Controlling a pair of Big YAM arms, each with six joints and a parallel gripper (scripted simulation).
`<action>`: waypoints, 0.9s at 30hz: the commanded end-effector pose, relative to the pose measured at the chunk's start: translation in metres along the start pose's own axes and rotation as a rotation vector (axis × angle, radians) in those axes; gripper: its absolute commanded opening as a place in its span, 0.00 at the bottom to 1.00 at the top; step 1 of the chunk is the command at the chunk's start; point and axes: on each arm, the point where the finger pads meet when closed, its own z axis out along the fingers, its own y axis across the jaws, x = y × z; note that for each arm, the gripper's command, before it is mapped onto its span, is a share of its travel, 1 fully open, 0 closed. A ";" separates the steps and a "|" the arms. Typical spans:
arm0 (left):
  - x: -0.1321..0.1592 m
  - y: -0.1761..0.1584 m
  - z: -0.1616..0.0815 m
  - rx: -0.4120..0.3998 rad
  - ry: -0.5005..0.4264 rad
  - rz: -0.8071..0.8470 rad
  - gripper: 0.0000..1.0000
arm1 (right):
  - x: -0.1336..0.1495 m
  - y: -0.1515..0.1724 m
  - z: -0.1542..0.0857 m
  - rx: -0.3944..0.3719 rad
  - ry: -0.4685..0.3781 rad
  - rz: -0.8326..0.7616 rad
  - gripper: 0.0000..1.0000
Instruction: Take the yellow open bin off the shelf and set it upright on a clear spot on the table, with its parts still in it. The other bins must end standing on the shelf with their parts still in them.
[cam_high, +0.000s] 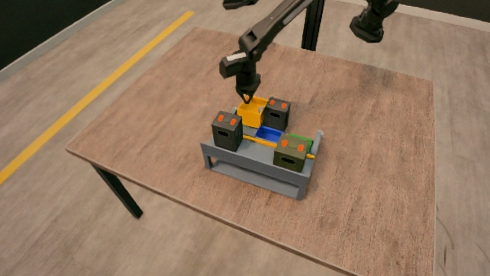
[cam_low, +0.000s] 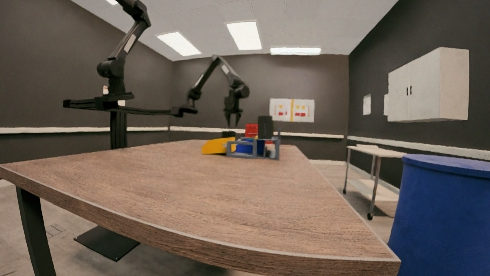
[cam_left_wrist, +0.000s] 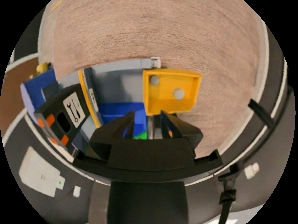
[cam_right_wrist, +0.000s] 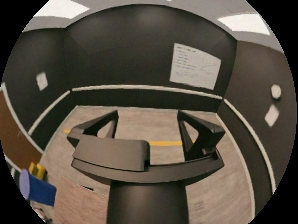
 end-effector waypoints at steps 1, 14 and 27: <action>-0.020 0.025 -0.028 -0.063 -0.048 -0.014 0.43 | -0.014 -0.003 -0.007 0.007 -0.042 0.011 1.00; -0.018 0.026 -0.025 -0.061 -0.047 -0.020 0.43 | -0.014 -0.003 -0.007 0.007 -0.042 0.011 1.00; -0.015 0.024 -0.014 -0.049 -0.038 -0.020 0.43 | -0.014 -0.003 -0.007 0.007 -0.042 0.011 1.00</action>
